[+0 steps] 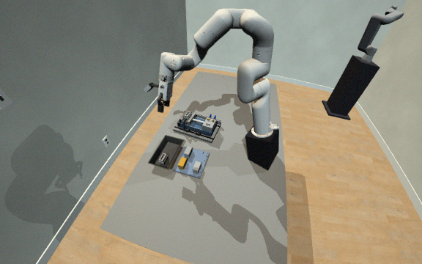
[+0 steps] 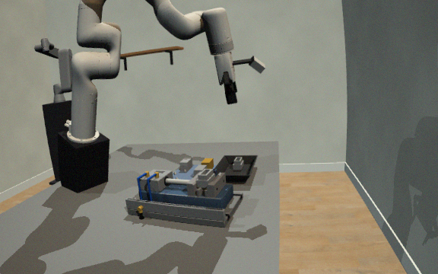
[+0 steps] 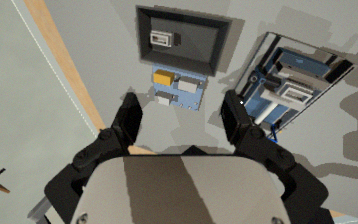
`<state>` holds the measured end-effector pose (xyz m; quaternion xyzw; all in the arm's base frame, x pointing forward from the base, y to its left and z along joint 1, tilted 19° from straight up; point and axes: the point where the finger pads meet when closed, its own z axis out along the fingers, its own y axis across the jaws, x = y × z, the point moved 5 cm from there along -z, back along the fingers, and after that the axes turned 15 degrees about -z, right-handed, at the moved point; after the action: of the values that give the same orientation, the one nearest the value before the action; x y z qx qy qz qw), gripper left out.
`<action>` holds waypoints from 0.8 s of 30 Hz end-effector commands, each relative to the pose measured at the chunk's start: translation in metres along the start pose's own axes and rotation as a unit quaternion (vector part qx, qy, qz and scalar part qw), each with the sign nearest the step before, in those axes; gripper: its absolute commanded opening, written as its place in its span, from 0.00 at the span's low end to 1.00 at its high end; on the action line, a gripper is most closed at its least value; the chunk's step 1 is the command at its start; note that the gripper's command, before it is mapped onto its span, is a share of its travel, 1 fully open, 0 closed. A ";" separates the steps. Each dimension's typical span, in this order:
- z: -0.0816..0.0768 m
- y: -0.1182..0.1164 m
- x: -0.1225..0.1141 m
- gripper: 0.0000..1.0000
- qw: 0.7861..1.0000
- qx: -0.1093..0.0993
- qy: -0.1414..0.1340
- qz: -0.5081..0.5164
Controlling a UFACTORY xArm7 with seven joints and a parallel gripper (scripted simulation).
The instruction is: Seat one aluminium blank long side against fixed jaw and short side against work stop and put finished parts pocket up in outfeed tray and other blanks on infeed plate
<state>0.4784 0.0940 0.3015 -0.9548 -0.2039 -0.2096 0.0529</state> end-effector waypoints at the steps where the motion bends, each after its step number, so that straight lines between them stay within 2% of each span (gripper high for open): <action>1: -0.001 0.000 0.002 1.00 1.000 -0.004 0.003 0.006; 6: -0.001 0.000 0.002 1.00 1.000 -0.004 0.003 0.006; 7: 0.017 -0.032 -0.009 1.00 1.000 -0.011 -0.012 0.018; 18: 0.017 -0.032 -0.009 1.00 1.000 -0.011 -0.012 0.018; 19: 0.033 -0.059 -0.023 1.00 0.999 -0.020 -0.026 0.030; 24: 0.033 -0.059 -0.023 1.00 0.999 -0.020 -0.026 0.030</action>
<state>0.4461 0.1452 0.2607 -0.9660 -0.1783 -0.1834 0.0361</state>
